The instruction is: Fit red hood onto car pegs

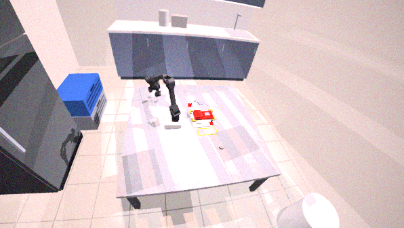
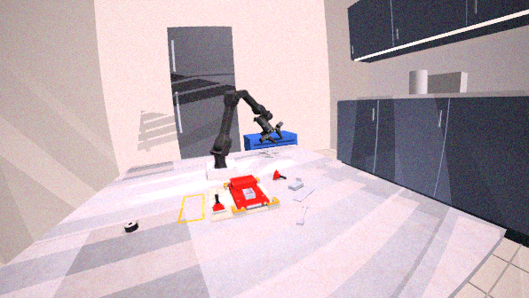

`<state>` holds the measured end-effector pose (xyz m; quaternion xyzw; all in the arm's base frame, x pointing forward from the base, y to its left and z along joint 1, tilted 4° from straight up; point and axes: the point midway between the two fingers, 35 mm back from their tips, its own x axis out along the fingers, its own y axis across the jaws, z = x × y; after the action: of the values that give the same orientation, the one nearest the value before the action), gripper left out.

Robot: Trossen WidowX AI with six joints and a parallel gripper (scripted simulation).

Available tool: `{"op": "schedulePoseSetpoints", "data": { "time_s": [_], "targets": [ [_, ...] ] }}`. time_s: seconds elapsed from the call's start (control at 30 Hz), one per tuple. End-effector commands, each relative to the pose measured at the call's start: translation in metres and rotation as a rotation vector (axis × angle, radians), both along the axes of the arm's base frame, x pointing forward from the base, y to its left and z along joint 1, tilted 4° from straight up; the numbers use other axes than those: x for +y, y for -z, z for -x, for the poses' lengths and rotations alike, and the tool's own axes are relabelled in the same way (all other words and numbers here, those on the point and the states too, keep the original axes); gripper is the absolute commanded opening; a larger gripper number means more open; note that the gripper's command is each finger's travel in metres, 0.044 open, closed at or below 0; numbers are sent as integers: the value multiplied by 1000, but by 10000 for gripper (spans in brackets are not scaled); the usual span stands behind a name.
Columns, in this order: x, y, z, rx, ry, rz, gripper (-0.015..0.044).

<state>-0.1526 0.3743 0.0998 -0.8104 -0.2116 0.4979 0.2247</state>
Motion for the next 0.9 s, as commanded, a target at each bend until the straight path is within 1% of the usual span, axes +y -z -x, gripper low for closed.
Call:
{"op": "schedulePoseSetpoints", "data": {
  "time_s": [0.0, 0.07, 0.23, 0.27, 0.43, 0.6, 0.87],
  "targets": [
    [1, 0, -3, 8, 14, -2, 246],
    [4, 0, -25, 69, 127, -21, 299],
    [6, -2, -106, 282, 565, -114, 430],
    [4, -2, -122, 322, 654, -137, 440],
    [-15, -4, -196, 504, 1107, -271, 440],
    [-48, -5, -260, 659, 1568, -442, 440],
    [-117, -10, -333, 848, 2280, -784, 440]
  ]
}}
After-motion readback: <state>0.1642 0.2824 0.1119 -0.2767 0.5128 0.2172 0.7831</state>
